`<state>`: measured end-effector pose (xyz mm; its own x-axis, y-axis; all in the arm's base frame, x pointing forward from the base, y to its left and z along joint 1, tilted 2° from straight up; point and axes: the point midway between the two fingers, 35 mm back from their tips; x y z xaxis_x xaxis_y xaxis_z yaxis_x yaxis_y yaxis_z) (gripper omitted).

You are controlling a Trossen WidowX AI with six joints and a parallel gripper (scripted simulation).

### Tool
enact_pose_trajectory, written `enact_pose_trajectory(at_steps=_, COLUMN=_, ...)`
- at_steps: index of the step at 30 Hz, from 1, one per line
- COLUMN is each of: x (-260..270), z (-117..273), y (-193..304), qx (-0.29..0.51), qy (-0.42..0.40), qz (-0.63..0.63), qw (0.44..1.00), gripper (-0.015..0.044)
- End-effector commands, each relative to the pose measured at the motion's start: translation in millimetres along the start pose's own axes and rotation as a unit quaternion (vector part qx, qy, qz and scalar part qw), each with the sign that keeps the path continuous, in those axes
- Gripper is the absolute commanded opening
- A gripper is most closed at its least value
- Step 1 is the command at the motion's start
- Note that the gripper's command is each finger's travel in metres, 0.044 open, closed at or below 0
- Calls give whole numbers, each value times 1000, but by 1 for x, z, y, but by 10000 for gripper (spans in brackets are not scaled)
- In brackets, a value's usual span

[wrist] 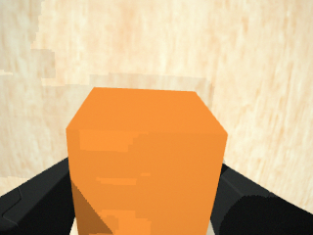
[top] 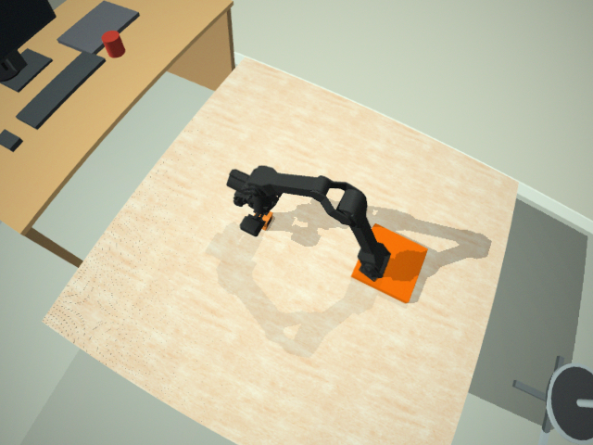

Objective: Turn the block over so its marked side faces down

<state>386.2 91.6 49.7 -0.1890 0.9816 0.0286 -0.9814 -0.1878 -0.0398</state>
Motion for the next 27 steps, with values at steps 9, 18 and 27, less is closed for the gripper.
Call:
enact_pose_trajectory(at_steps=9, x=0, z=0, y=0, qx=0, qy=0, qz=-1, qw=1000, gripper=110)
enact_pose_trajectory(at_steps=18, x=0, z=30, y=0, qx=0, qy=0, qz=-1, qw=1000, gripper=0)
enact_pose_trajectory(at_steps=27, x=0, z=28, y=-2, qx=-25, qy=0, qz=-1, qw=1000, gripper=0)
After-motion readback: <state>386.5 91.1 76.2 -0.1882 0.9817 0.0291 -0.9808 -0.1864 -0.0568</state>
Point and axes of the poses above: the point midway between the two fingers, 35 mm back from their tips, its own z axis back along the fingers, its own x axis across the jaws, y = z × x, and after that the axes turned 1 degree about -z, right-handed
